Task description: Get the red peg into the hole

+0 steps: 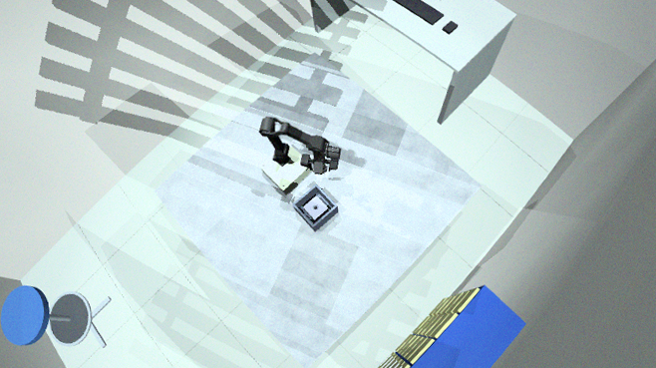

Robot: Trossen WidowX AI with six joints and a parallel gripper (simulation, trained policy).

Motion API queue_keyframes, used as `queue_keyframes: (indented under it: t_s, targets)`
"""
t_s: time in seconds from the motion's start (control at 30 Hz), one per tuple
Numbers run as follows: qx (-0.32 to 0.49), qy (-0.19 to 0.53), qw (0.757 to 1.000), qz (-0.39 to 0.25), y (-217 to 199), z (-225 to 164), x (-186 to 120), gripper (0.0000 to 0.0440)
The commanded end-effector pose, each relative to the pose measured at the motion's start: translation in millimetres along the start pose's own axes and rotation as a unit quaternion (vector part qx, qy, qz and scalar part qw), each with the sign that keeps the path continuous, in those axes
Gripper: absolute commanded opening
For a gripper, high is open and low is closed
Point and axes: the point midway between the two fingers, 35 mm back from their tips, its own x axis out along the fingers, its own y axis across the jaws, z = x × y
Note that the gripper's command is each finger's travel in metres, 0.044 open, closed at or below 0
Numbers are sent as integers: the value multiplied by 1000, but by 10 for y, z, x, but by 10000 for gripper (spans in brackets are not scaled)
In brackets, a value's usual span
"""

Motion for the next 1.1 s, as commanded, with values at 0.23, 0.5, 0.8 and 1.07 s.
queue_keyframes:
  t_s: [0.23,0.5,0.8,1.07]
  targets:
    - [7,6,1000,2,-38,-153,276,352]
    - [16,28,999,-10,-77,-200,351,157]
    - [3,30,1000,-8,-53,-126,297,0]
    - [-19,-7,1000,4,-56,48,126,0]
